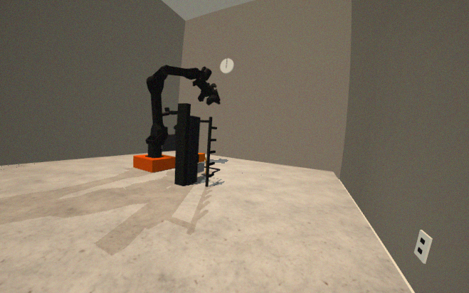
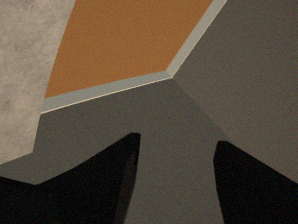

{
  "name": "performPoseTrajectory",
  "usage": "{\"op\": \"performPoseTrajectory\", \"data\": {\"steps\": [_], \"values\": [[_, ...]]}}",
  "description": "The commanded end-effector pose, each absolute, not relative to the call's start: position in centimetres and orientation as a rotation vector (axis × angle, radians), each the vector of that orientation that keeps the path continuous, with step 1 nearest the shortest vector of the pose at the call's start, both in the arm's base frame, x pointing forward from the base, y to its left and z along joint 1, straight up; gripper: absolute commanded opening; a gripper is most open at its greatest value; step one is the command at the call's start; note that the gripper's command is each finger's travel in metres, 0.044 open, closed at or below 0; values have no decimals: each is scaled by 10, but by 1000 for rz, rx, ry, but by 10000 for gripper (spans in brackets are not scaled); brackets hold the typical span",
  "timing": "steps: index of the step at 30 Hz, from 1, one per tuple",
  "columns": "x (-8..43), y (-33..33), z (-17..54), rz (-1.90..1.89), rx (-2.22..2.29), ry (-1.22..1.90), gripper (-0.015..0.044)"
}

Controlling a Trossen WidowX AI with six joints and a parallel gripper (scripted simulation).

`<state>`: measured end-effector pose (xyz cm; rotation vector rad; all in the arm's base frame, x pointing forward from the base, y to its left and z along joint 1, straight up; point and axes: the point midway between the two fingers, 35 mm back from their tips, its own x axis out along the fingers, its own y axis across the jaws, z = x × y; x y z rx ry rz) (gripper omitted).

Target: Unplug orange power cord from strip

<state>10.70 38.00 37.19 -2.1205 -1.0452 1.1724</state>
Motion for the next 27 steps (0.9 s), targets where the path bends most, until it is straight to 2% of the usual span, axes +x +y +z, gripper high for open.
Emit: {"op": "performPoseTrajectory", "data": {"steps": [1, 8, 15, 21, 27], "values": [[161, 360, 322, 1275, -2135, -728, 160], [231, 305, 255, 1357, -2064, -225, 160], [277, 226, 191, 1371, -1881, 286, 160], [290, 146, 139, 1325, -1629, 718, 160], [274, 66, 94, 1224, -1289, 1120, 160]]}}
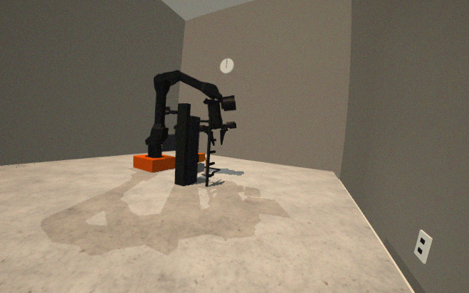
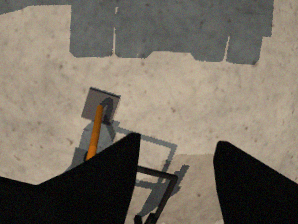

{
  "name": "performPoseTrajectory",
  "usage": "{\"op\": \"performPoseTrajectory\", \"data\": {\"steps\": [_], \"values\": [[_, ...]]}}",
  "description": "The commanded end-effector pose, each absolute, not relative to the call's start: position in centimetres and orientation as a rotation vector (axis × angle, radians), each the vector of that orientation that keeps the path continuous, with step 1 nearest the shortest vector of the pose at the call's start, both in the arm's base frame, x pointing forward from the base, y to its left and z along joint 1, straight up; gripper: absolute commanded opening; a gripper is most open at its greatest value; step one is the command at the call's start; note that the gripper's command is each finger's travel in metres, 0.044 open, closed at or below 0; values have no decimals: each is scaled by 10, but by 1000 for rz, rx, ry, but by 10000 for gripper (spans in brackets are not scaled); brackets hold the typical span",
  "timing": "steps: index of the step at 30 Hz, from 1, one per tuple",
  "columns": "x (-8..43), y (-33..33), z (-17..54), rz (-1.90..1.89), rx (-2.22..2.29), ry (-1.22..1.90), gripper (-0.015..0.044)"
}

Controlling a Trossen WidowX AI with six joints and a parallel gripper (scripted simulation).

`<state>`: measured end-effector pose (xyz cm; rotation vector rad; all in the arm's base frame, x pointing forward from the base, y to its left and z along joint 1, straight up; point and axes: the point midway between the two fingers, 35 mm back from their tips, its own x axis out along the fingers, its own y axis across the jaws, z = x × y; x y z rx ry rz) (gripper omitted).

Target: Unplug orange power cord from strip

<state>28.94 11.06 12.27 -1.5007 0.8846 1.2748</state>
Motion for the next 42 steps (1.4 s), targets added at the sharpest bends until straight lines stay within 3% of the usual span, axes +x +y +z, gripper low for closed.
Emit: {"op": "performPoseTrajectory", "data": {"steps": [1, 42], "values": [[271, 59, 91, 1212, -1253, 1156, 160], [271, 16, 89, 1204, -1240, 1175, 160]]}}
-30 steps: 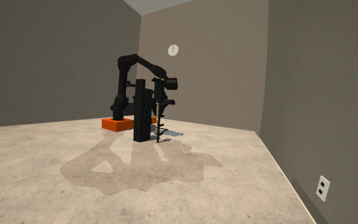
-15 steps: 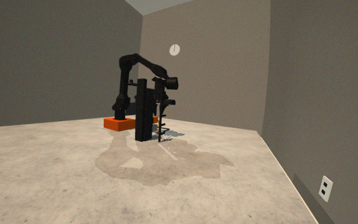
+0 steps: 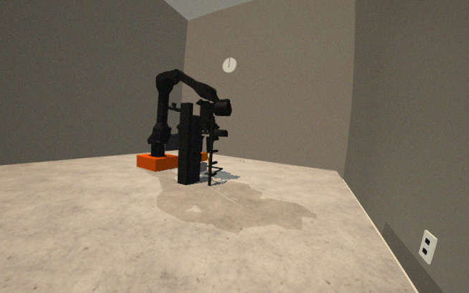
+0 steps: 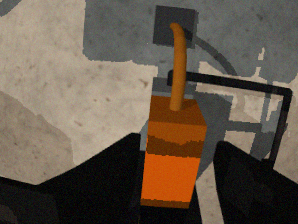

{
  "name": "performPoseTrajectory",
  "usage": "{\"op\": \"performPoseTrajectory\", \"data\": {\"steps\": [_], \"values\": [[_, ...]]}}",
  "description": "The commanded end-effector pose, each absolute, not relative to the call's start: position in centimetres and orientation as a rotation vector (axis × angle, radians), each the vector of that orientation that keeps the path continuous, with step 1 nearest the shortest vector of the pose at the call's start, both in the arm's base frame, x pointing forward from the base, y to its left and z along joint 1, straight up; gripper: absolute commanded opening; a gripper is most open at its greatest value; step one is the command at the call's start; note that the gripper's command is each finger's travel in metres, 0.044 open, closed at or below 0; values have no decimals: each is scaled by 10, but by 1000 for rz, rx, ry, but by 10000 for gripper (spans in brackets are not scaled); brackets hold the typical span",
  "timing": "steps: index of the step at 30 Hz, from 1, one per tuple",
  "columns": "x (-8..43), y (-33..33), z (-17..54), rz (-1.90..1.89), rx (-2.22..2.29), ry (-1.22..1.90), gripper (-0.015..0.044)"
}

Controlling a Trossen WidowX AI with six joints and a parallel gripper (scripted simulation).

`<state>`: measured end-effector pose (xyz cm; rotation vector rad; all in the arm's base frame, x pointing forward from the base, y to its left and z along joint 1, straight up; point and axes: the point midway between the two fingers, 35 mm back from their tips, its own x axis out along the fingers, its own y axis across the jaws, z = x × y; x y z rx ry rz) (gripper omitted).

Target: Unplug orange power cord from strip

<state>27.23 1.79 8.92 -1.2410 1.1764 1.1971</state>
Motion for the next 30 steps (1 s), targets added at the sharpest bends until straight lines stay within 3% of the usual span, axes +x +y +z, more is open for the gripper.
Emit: {"op": "performPoseTrajectory", "data": {"steps": [1, 16, 20, 30], "values": [[271, 16, 88, 1204, -1240, 1175, 160], [271, 16, 77, 1204, -1240, 1175, 160], [272, 15, 79, 1197, -1242, 1175, 55], [272, 16, 79, 1197, -1242, 1175, 0]]}}
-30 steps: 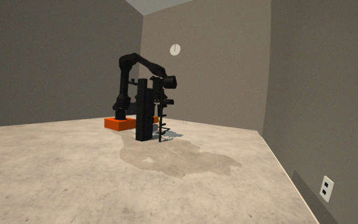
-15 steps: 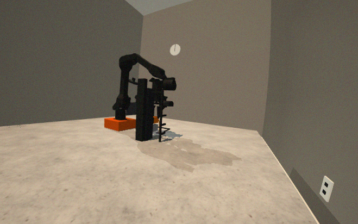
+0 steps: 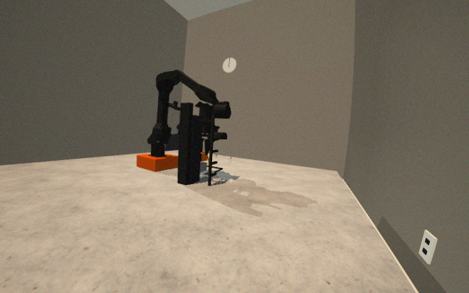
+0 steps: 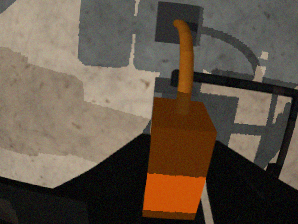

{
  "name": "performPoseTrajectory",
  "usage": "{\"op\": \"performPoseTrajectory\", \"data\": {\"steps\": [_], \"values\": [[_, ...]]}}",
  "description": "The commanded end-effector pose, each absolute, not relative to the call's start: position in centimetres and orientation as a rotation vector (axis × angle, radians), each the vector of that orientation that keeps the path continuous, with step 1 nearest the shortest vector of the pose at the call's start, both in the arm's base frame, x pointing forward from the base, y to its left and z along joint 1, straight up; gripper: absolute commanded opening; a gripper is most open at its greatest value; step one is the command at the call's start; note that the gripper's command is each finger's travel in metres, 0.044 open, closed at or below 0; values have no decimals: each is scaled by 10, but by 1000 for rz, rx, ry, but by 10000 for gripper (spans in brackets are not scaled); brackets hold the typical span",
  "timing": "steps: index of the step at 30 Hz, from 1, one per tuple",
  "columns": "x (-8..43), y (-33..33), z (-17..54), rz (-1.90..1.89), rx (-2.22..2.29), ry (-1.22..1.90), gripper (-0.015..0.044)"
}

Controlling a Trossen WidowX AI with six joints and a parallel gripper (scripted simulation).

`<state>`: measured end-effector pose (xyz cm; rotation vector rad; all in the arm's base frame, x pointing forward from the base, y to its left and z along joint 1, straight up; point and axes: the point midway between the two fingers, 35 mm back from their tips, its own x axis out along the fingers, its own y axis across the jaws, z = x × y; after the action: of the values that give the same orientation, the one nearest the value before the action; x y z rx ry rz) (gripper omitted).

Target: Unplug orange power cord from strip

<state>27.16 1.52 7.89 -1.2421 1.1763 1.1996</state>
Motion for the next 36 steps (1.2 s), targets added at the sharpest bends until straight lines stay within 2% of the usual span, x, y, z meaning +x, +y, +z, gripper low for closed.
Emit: {"op": "performPoseTrajectory", "data": {"steps": [1, 35, 36], "values": [[272, 17, 79, 1197, -1242, 1175, 0], [269, 71, 79, 1205, -1236, 1170, 0], [269, 69, 79, 1205, -1236, 1170, 26]]}}
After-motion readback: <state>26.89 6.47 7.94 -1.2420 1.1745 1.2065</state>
